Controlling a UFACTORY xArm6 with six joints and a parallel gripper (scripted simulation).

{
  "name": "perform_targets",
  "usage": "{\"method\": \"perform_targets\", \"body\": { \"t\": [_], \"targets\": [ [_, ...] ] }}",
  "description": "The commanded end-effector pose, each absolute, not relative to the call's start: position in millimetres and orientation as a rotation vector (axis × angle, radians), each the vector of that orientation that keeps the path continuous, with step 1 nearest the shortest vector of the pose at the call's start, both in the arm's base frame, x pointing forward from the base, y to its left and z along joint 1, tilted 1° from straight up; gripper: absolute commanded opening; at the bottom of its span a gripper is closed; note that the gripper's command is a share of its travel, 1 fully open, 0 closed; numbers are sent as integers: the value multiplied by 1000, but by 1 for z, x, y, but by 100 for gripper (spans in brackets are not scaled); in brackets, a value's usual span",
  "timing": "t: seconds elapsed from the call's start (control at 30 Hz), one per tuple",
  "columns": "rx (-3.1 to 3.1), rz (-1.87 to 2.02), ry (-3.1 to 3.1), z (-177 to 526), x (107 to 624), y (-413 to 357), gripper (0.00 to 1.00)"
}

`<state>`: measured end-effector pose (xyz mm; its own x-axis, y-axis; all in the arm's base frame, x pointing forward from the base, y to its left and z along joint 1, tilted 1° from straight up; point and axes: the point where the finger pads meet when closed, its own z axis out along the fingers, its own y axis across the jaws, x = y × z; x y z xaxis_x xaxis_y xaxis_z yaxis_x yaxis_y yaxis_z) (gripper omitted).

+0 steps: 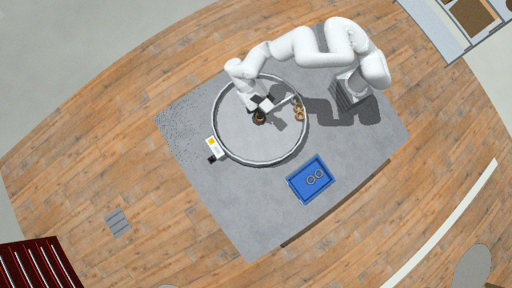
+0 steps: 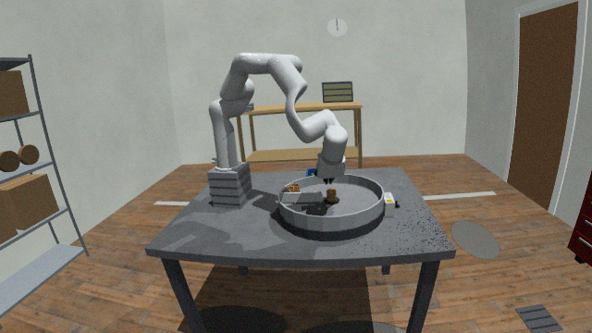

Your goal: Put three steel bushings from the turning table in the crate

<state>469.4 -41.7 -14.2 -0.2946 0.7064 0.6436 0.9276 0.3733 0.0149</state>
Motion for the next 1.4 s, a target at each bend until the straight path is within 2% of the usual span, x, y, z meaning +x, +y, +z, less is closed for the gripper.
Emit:
{"method": "perform_targets", "body": {
  "t": [0.0, 0.17, 0.2, 0.6, 1.37],
  "targets": [
    [-1410, -534, -2099, -14, 429, -45, 10],
    [-1410, -535, -2099, -14, 408, -46, 10],
    [-1410, -535, -2099, -15, 388, -47, 10],
    [-1410, -536, -2099, -17, 313, -50, 10],
    [-1411, -536, -2099, -17, 311, -51, 10]
  ]
}}
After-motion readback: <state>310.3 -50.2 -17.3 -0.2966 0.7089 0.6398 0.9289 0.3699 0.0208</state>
